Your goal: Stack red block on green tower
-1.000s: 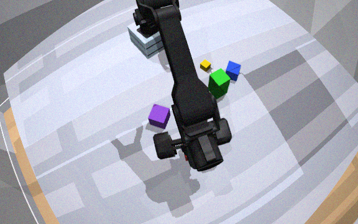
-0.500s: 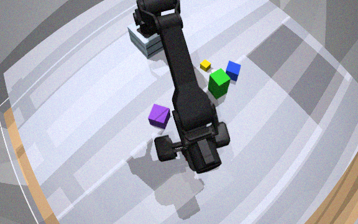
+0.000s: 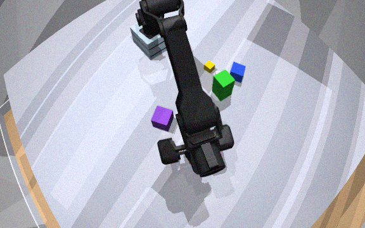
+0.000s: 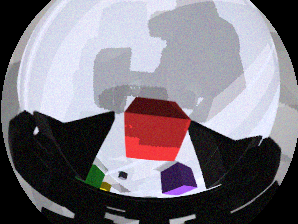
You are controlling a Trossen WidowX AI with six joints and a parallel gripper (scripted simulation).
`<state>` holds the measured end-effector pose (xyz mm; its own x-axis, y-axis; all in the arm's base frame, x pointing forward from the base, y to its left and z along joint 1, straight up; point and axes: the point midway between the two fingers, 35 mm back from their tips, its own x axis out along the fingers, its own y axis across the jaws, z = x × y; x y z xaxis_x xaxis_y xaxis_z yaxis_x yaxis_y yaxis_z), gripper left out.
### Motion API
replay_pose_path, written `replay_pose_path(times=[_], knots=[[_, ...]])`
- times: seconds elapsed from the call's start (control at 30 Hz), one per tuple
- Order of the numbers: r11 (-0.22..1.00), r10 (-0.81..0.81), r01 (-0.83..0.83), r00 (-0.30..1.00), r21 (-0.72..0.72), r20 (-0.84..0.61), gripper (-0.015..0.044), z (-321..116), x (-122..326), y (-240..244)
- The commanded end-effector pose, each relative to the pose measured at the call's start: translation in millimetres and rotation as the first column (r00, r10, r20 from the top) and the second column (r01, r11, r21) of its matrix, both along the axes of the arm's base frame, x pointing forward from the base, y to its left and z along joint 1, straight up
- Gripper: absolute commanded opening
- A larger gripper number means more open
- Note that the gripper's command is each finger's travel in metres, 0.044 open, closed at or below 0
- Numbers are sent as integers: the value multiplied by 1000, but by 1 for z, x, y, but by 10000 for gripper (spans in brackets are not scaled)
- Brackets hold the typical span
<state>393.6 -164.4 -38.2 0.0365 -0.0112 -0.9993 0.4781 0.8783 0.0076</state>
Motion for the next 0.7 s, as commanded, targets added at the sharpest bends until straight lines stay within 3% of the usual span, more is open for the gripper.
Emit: replay_pose_path(times=[0.0,0.03,0.33,0.53,0.67], knots=[[1000,4,-4,1000,-5,-2,440,-1,0,-1],[1000,4,-4,1000,-5,-2,440,0,0,-1],[1000,4,-4,1000,-5,-2,204,0,0,-1],[1000,4,-4,1000,-5,-2,164,0,0,-1],[1000,4,-4,1000,-5,-2,59,11,0,-1]])
